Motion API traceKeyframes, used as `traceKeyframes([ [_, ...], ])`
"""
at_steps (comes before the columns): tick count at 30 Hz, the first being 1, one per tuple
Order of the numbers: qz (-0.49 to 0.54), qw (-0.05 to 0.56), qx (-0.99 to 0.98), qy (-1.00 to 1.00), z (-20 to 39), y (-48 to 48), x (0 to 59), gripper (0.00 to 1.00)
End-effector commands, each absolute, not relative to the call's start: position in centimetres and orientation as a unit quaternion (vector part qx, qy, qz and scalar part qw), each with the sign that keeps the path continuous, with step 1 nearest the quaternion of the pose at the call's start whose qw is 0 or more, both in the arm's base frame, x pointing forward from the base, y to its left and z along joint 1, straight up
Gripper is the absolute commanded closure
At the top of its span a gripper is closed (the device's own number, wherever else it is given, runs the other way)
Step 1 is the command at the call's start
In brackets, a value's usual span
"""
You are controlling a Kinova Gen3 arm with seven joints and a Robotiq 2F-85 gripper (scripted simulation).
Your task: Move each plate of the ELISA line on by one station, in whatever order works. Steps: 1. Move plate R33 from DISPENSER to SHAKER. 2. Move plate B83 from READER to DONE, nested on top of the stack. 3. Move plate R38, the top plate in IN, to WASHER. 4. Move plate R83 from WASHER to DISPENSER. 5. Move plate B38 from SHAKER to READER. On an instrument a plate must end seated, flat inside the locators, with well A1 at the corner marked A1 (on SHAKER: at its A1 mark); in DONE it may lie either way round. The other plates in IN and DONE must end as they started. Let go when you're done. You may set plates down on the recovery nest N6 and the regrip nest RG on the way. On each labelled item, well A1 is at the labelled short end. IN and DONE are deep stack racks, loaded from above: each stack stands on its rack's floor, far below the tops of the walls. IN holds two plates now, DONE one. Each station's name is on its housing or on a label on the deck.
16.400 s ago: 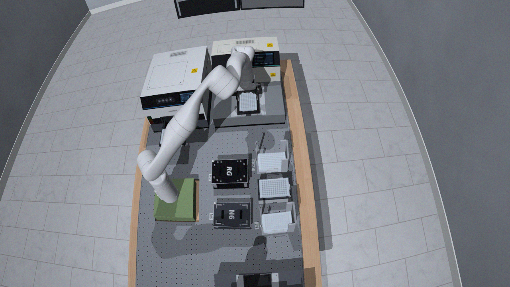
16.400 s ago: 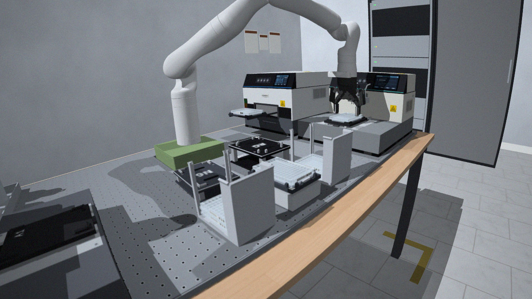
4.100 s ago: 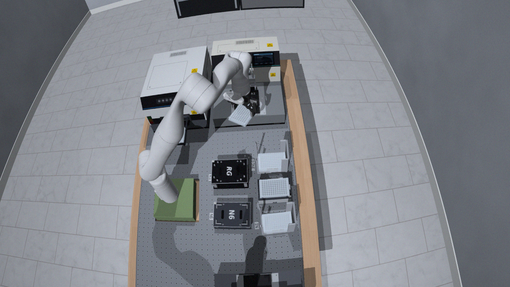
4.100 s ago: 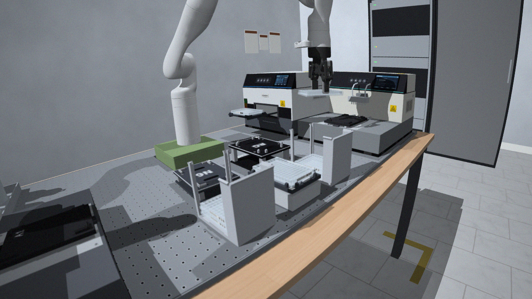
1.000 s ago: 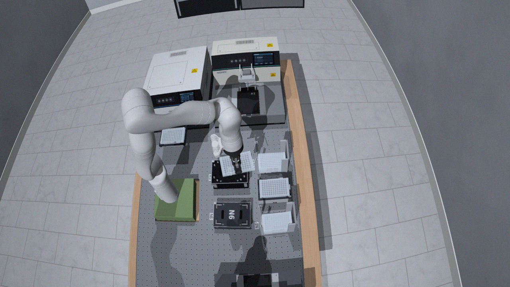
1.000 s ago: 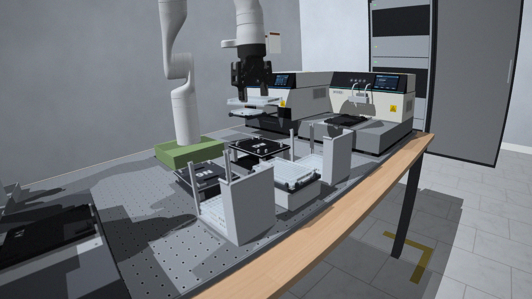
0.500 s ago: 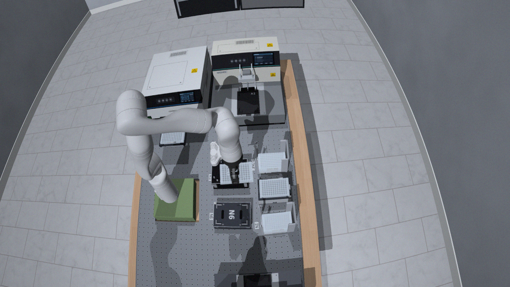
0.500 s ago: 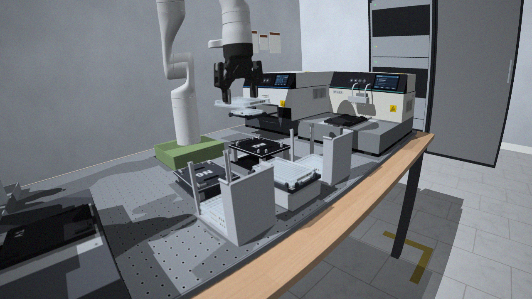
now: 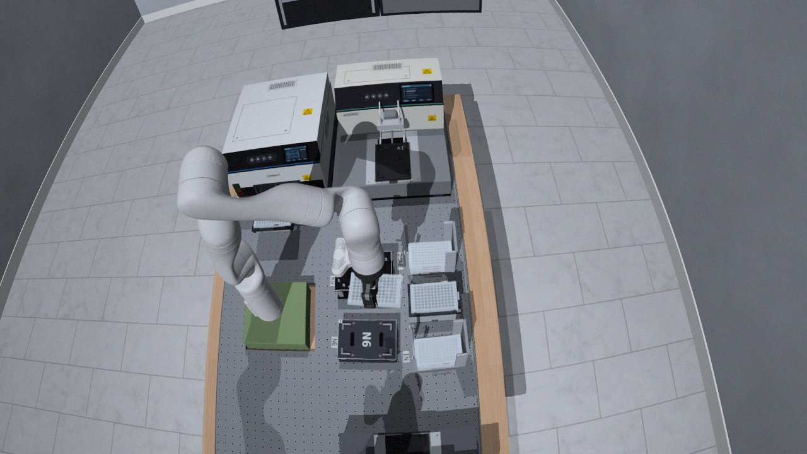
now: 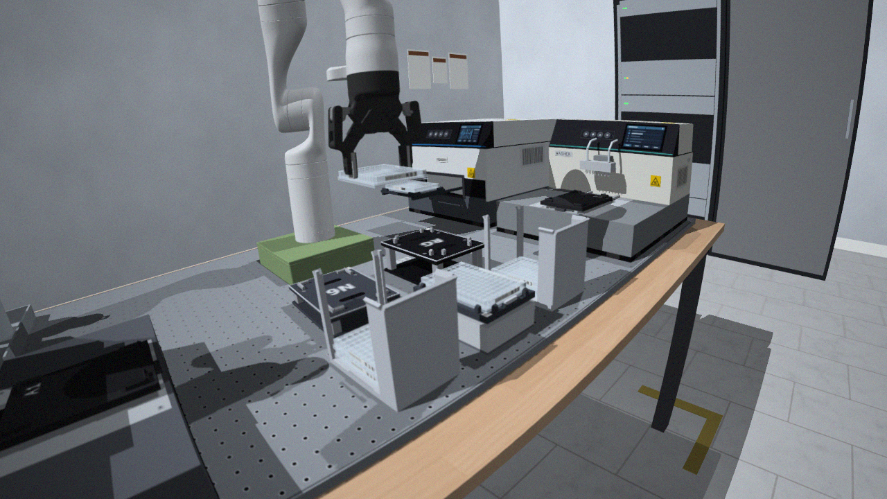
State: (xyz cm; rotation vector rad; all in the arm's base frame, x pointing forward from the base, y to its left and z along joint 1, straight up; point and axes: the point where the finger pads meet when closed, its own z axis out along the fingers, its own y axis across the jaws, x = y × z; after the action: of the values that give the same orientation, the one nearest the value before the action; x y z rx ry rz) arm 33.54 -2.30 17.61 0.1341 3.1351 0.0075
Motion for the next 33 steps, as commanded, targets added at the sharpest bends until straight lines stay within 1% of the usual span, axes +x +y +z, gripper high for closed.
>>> traceKeyframes([
  [1,0.005,0.003,0.062,0.998,17.6,-3.5,33.8,0.06],
  [33,0.005,-0.001,0.219,0.976,17.6,-12.9,34.4,0.06],
])
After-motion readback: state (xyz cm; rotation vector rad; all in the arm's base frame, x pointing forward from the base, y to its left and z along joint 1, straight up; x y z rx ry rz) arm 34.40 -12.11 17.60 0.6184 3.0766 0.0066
